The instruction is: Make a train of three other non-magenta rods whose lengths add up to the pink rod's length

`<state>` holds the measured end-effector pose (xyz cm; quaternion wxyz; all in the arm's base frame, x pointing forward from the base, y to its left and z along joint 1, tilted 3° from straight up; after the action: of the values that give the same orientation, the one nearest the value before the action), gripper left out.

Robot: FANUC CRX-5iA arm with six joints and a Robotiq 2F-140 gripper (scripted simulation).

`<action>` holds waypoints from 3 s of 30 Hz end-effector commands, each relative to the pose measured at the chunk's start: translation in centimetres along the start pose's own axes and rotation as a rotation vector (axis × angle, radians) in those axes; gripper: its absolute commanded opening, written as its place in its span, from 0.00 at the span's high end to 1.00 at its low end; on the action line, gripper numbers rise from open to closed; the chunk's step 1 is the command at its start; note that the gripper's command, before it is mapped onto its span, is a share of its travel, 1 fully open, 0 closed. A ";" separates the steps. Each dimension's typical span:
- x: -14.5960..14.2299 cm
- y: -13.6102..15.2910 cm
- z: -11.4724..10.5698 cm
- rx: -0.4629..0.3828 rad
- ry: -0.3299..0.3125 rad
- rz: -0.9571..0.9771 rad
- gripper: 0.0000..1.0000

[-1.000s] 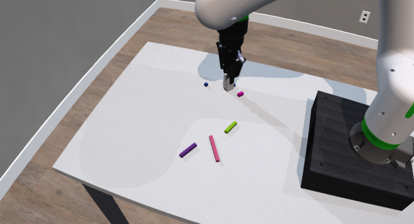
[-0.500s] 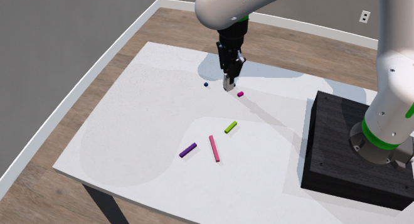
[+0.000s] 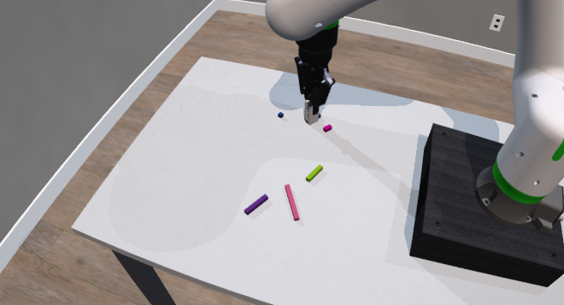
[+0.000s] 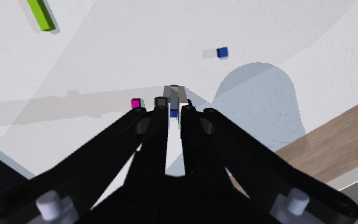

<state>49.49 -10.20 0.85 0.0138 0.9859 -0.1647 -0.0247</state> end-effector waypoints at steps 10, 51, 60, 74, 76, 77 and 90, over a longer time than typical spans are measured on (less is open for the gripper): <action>0.0 0.0 0.0 0.000 0.000 0.000 0.90; 0.0 0.0 -8.2 0.000 0.000 0.000 0.85; 0.0 0.0 -9.0 0.000 0.000 0.000 0.00; 0.0 0.0 -9.0 0.000 0.000 0.000 0.00; 0.0 0.0 -9.0 0.000 0.000 0.000 0.00; 0.0 0.0 -9.0 0.000 0.000 0.000 0.00; -0.4 -0.6 -9.0 0.000 0.001 0.112 0.00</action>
<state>49.88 -9.68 9.80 0.0140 0.9812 -0.1910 -0.0244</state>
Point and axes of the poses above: the point where the finger pads meet when closed, its own z axis out along the fingers, its own x axis across the jaws, y = z × x, the point moved 8 cm from there along -z, back along the fingers, and after that the axes turned 11 degrees about -z, right-handed, at the moved point
